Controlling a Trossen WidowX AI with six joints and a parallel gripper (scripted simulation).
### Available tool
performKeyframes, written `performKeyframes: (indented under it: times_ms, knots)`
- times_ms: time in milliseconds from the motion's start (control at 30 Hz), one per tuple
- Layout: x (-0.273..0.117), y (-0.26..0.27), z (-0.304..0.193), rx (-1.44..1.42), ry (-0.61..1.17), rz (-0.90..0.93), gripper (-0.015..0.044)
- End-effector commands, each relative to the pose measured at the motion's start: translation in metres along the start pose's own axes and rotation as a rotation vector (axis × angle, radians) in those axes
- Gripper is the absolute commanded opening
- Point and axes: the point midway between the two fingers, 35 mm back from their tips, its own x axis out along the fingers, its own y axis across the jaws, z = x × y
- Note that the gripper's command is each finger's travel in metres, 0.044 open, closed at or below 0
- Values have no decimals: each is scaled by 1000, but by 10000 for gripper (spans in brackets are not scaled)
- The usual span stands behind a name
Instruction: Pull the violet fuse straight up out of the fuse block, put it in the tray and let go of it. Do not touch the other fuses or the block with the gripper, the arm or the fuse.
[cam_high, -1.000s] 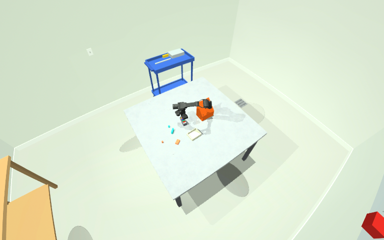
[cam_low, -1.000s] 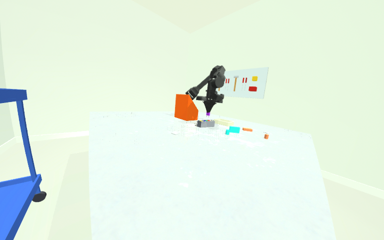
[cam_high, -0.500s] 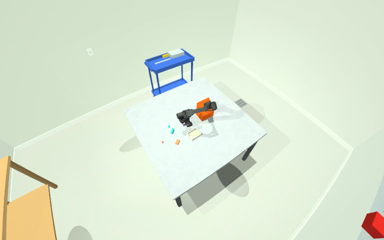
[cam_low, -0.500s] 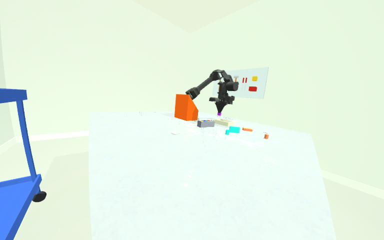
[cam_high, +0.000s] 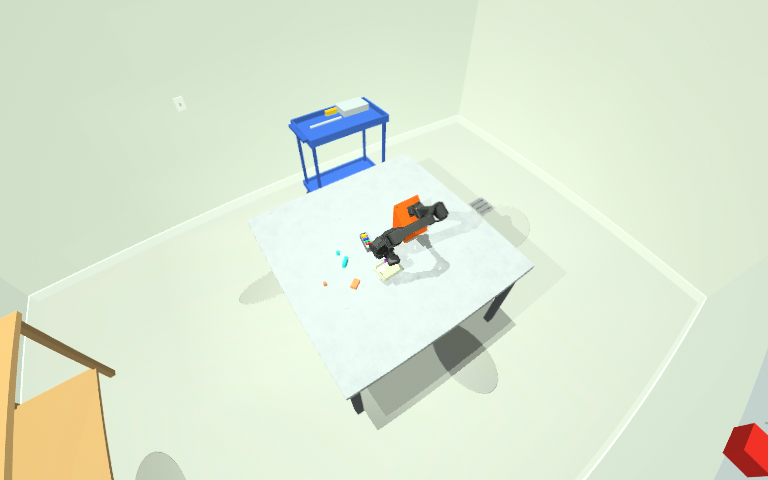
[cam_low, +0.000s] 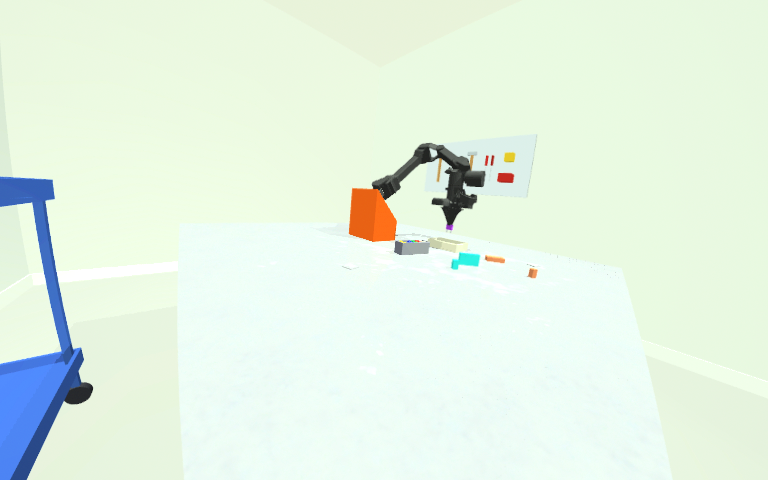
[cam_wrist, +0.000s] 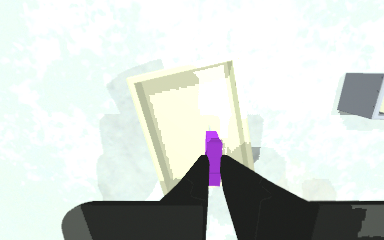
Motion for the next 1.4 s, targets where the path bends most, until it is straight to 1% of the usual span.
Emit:
performKeyframes:
  times_ms: [0,900,1100,1367]
  knots:
    - [-2,9,-5,4,-2,7,0]
    - [37,9,-5,4,-2,9,0]
    - [38,9,-5,4,-2,10,0]
    - [35,12,-6,-4,-6,15,210]
